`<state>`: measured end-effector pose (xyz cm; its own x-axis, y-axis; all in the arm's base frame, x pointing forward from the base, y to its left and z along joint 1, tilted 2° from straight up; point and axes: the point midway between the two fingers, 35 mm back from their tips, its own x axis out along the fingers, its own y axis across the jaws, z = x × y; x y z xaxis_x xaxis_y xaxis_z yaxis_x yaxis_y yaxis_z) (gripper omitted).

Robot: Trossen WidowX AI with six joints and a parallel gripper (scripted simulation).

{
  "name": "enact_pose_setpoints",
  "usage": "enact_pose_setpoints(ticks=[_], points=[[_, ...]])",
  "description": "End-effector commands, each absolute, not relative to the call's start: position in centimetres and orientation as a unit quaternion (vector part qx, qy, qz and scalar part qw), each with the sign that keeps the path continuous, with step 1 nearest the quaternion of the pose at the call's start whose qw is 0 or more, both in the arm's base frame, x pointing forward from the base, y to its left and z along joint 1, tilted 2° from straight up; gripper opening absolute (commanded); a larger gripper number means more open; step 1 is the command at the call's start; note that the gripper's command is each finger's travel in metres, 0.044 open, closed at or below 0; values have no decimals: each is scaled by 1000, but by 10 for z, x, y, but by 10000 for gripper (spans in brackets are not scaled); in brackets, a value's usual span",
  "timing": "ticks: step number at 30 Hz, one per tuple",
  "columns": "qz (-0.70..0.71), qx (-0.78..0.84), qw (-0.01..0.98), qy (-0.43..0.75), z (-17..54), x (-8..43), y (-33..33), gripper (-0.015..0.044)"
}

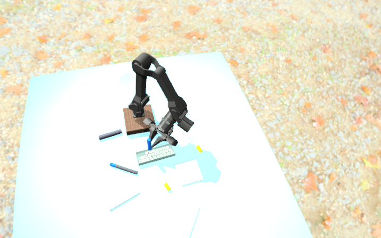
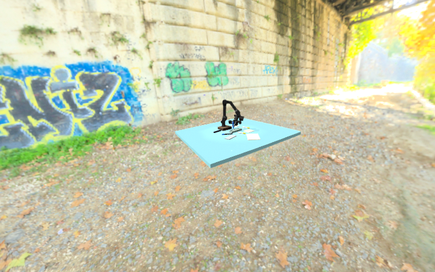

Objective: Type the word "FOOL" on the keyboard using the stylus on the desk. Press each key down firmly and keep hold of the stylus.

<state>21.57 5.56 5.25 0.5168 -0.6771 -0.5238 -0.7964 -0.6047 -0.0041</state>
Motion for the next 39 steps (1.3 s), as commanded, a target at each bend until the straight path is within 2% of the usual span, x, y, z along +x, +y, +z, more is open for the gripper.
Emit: enact_pose_setpoints(ticks=[1, 21, 31, 39], points=[[242, -863, 118, 428, 50, 216, 55, 81], [242, -863, 118, 428, 48, 216, 55, 81], [241, -863, 118, 428, 84, 217, 55, 81], [241, -863, 118, 428, 84, 217, 55, 81]])
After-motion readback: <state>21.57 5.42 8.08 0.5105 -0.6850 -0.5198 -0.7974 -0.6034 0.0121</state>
